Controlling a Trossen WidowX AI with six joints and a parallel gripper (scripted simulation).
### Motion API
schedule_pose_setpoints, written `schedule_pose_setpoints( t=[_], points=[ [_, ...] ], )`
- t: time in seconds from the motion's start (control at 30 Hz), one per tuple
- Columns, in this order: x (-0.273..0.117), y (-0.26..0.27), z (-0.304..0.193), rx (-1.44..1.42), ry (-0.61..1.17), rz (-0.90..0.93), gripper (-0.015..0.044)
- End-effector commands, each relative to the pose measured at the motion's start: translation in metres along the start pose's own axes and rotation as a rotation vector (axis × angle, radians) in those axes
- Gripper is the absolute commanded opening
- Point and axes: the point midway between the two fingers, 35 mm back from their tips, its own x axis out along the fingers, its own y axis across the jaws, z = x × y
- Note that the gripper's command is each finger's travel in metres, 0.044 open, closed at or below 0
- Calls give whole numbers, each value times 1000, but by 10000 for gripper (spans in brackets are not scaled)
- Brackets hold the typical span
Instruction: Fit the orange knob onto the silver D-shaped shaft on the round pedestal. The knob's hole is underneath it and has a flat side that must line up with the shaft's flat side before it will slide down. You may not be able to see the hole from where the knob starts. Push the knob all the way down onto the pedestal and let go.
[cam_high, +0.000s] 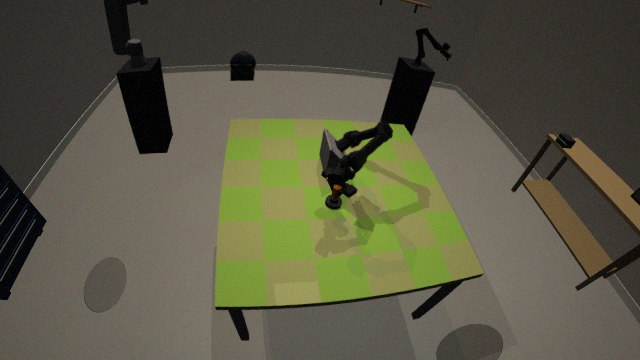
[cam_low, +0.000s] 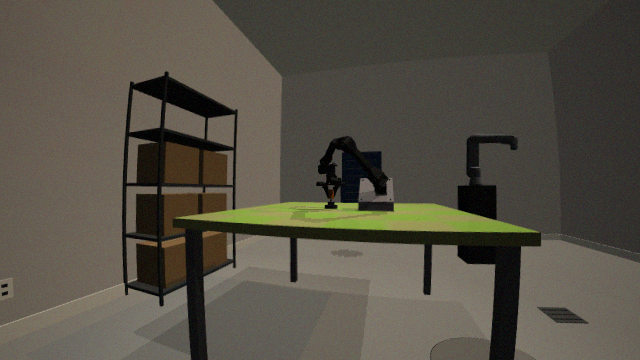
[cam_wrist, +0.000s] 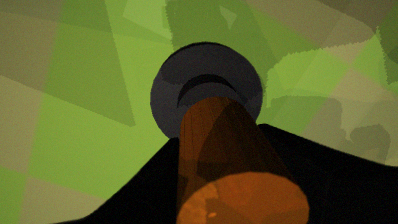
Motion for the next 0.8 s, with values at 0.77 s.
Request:
schedule_pose_setpoints(
  t=[0.77],
  points=[
    [3,0,0,-80,1,-3,0]
  ],
)
